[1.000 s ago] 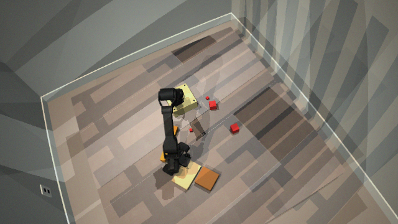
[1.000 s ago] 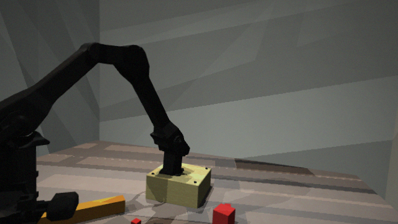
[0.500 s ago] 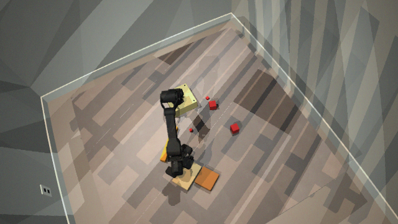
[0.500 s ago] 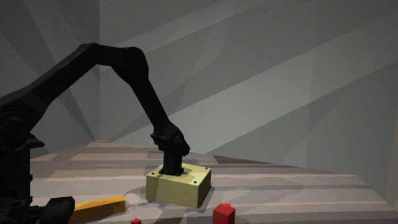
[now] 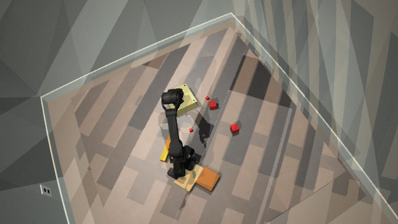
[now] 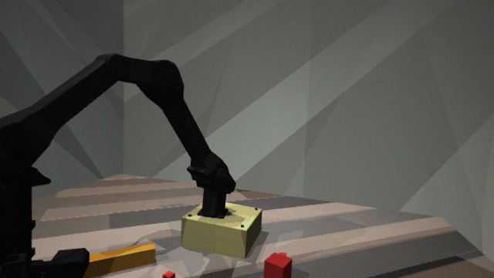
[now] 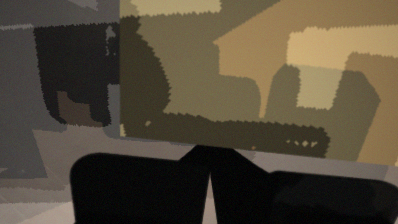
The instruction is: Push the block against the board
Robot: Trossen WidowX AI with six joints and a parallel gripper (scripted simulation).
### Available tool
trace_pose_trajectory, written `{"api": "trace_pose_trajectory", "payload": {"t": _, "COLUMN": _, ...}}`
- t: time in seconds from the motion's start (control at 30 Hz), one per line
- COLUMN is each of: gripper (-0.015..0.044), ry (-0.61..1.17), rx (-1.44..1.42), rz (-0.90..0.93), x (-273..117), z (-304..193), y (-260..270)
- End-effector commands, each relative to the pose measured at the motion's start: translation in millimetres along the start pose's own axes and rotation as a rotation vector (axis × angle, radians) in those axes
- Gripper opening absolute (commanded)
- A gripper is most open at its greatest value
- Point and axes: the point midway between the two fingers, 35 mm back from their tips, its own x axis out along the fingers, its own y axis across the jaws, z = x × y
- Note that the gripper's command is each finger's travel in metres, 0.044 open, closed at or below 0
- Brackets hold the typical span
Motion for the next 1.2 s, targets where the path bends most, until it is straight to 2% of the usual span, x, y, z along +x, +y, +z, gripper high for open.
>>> {"api": "trace_pose_trajectory", "payload": {"t": 0.0, "gripper": 0.0000, "ry": -0.001, "rx": -0.002, "rz": 0.006, "x": 2.0, "z": -5.2, "y": 0.2}}
{"api": "trace_pose_trajectory", "payload": {"t": 0.97, "gripper": 0.0000, "ry": 0.010, "rx": 0.005, "rz": 0.020, "x": 5.4, "z": -47.0, "y": 1.3}}
{"api": "trace_pose_trajectory", "payload": {"t": 1.1, "gripper": 0.0000, "ry": 0.004, "rx": 0.000, "rz": 0.008, "x": -42.3, "z": -46.8, "y": 0.8}}
{"api": "trace_pose_trajectory", "payload": {"t": 1.17, "gripper": 0.0000, "ry": 0.002, "rx": -0.001, "rz": 0.006, "x": -52.2, "z": -47.1, "y": 1.4}}
